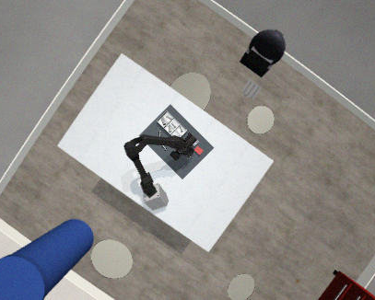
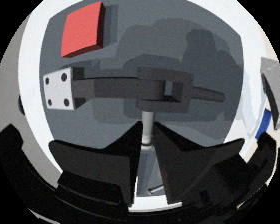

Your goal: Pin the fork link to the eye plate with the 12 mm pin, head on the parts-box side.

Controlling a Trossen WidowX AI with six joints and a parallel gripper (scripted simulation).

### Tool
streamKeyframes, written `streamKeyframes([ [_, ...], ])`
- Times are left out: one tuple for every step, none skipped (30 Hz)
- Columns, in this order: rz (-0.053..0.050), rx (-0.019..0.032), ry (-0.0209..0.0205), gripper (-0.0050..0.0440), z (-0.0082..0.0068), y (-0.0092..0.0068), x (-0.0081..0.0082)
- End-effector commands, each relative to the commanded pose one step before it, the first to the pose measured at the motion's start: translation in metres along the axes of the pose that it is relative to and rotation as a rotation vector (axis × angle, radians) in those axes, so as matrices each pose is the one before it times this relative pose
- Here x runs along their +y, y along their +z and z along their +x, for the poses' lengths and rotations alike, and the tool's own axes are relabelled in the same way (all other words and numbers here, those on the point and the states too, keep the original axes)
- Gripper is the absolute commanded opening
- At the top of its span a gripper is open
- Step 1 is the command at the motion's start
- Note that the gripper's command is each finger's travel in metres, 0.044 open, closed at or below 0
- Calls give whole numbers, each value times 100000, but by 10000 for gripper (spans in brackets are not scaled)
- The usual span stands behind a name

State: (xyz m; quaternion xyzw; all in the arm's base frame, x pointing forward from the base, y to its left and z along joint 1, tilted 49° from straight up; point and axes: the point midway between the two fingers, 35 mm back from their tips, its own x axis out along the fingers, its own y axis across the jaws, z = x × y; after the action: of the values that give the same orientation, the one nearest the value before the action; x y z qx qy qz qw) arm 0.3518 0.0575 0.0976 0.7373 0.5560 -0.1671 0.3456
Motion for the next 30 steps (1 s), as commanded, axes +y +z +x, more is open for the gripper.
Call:
streamKeyframes([
  [187, -45, -334, 13, 53, -83, -126],
  [0, 0, 0, 13, 0, 0, 0],
  [0, 0, 0, 13, -7, 7, 16],
  [0, 0, 0, 13, -9, 27, 26],
  [0, 0, 0, 13, 2, 41, 12],
  [0, 0, 0, 13, 11, 34, -6],
  [0, 0, 0, 13, 15, 32, -15],
  [0, 0, 0, 13, 12, 40, -13],
  [0, 0, 0, 13, 6, 44, -8],
  [0, 0, 0, 13, 3, 48, -5],
  [0, 0, 0, 13, 1, 50, -3],
  [0, 0, 0, 13, -1, 51, -2],
  [0, 0, 0, 13, -1, 51, -1],
  [0, 0, 0, 13, -2, 50, 0],
  [0, 0, 0, 13, 0, 0, 0],
  [0, 0, 0, 13, 0, 0, 0],
  [0, 0, 0, 13, -2, 56, 0],
  [0, 0, 0, 13, -2, 60, 0],
  [0, 0, 0, 13, -4, 86, 0],
  [0, 0, 0, 13, -3, 82, 0],
  [0, 0, 0, 13, -3, 64, 0],
  [0, 0, 0, 13, -2, 54, 0],
  [0, 0, 0, 13, -2, 50, 0],
  [0, 0, 0, 13, -2, 49, 0],
  [0, 0, 0, 13, -2, 49, 0],
  [0, 0, 0, 13, -2, 48, 0],
  [0, 0, 0, 13, -2, 41, 0],
  [0, 0, 0, 13, -1, 16, 0],
  [0, 0, 0, 13, 0, 0, 0],
  [0, 0, 0, 13, 0, 0, 0],
])
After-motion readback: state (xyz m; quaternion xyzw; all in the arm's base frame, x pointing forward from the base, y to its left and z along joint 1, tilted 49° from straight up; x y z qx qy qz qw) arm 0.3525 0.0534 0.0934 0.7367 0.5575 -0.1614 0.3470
